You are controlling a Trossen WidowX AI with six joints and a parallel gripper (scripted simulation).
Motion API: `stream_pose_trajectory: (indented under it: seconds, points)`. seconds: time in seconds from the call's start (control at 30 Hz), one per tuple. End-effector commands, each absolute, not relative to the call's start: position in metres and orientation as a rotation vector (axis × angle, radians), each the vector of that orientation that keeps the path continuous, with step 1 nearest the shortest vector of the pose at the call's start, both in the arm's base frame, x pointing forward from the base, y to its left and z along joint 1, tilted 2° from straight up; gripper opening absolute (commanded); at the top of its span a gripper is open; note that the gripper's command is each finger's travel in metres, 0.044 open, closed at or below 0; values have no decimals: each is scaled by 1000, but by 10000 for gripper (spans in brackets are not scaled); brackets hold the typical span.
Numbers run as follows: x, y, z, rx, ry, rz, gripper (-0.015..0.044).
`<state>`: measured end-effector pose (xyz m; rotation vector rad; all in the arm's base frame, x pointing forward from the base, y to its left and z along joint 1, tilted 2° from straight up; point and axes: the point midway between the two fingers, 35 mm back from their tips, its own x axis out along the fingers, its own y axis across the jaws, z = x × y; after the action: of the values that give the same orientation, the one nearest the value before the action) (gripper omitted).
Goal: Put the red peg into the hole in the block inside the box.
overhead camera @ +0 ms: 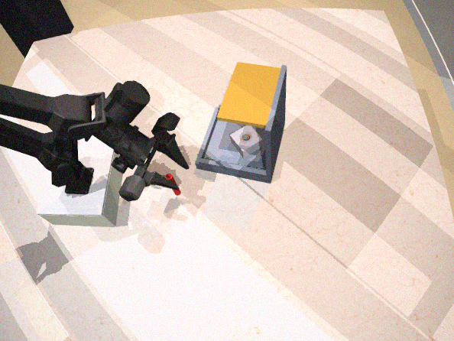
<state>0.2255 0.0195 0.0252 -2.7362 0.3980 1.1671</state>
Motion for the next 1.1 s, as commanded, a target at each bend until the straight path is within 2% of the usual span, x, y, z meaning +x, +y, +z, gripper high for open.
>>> stream_pose_trajectory:
  seconds: [0.0,0.73,0.97,1.07]
  points:
    - [224,19,16,-2733,408,1173,220]
    - [217,17,-12,-2733,408,1174,220]
    - [218,18,-10,-2735,399,1174,36]
    - [218,18,-10,-2735,399,1174,16]
